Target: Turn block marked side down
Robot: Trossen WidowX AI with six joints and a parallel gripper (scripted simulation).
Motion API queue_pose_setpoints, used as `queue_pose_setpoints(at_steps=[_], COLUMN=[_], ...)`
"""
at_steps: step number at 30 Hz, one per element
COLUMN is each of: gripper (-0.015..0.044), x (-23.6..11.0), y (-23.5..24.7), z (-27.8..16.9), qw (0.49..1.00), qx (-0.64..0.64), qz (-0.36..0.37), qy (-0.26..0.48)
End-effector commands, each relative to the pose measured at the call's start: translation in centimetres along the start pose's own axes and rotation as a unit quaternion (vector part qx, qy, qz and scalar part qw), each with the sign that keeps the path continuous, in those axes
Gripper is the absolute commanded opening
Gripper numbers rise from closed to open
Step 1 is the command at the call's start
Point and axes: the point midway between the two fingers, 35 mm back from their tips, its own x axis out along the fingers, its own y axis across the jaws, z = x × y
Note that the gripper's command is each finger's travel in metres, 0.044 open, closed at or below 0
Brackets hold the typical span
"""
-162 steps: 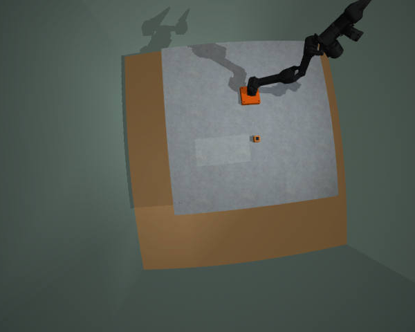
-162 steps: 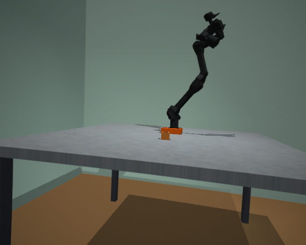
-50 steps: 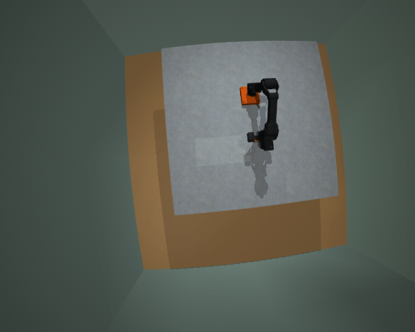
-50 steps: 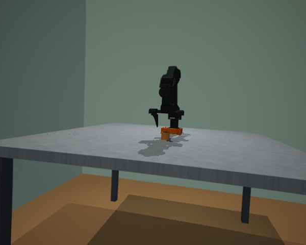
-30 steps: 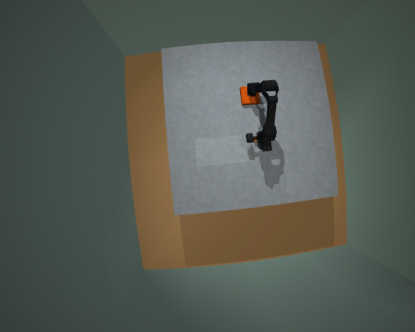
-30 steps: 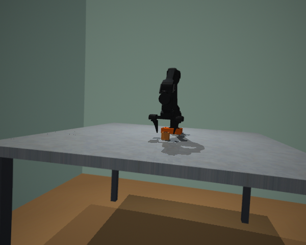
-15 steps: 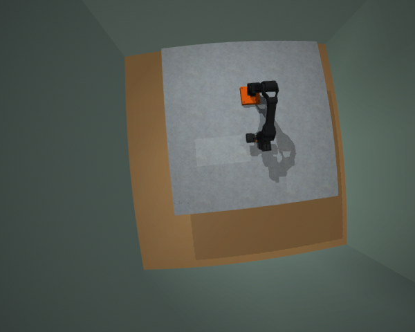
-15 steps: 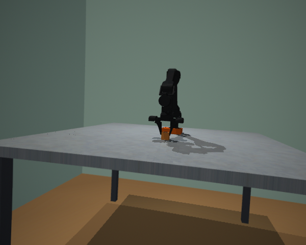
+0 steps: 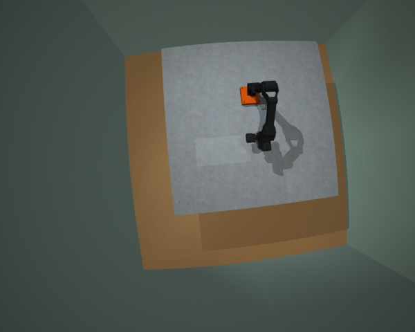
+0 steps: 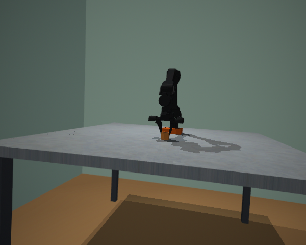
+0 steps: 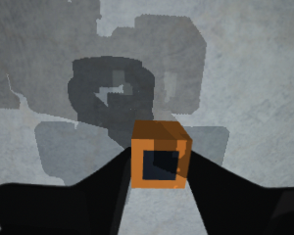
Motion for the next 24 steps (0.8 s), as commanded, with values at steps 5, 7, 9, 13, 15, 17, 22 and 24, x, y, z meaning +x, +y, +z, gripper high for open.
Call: queue_pose_setpoints(at_steps=[5,7,9,13,15,17,22,24], gripper=[0.0000,0.0000,0.0000,0.0000,0.0000,0.0000,0.0000,0.0000], x=[-1.5,-2.6,-3.0,-2.9,-2.8,-2.7,-2.4,-2.3], y=[0.0,0.0,0.0,0.0,0.0,0.0,0.0,0.0], z=[0.0,0.0,0.0,0.0,0.1,0.1,0.2,0.2], qw=[1.000,1.000,1.000,1.000,1.000,0.999,0.997,0.996], qx=[0.002,0.002,0.001,0.001,0.001,0.001,0.001,0.001], qz=[0.001,0.001,0.001,0.001,0.001,0.001,0.001,0.001], qy=[-0.001,0.000,0.000,-0.005,-0.019,-0.035,-0.073,-0.088])
